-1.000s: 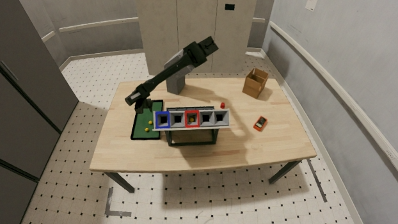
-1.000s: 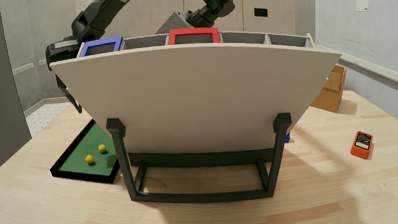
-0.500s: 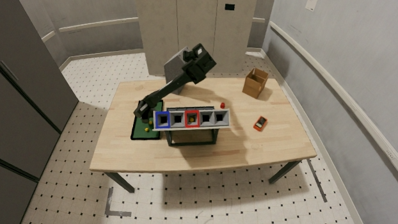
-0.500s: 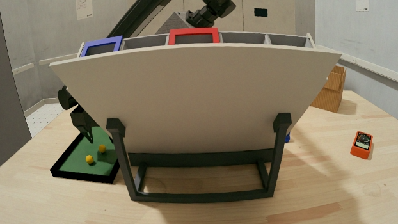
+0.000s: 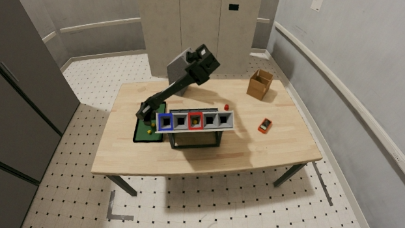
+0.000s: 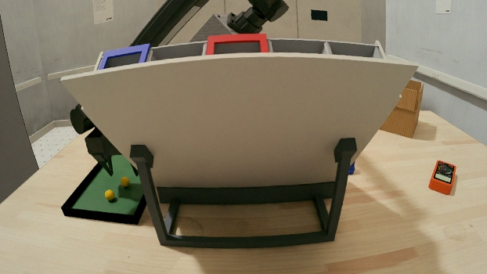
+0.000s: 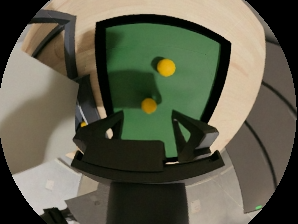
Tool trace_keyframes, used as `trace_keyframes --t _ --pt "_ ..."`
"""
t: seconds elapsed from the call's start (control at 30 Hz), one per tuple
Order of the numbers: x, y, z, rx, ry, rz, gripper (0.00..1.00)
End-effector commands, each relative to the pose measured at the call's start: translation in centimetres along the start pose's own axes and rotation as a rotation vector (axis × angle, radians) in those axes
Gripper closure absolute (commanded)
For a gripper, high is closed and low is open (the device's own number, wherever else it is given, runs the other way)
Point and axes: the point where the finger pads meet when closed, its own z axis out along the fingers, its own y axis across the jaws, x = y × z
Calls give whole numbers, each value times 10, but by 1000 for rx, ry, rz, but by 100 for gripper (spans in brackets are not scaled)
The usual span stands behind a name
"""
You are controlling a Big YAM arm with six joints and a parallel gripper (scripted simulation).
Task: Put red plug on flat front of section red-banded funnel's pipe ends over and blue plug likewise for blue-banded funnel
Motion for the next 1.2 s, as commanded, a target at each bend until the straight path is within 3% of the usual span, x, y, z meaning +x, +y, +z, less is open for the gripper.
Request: trace_keyframes --t 0.0,0.4,1.17 --pt "-9 -5 -3 10 -23 -10 20" --pt "-10 -5 19 6 -14 -3 20" --pt "-8 -3 29 12 -29 -10 20"
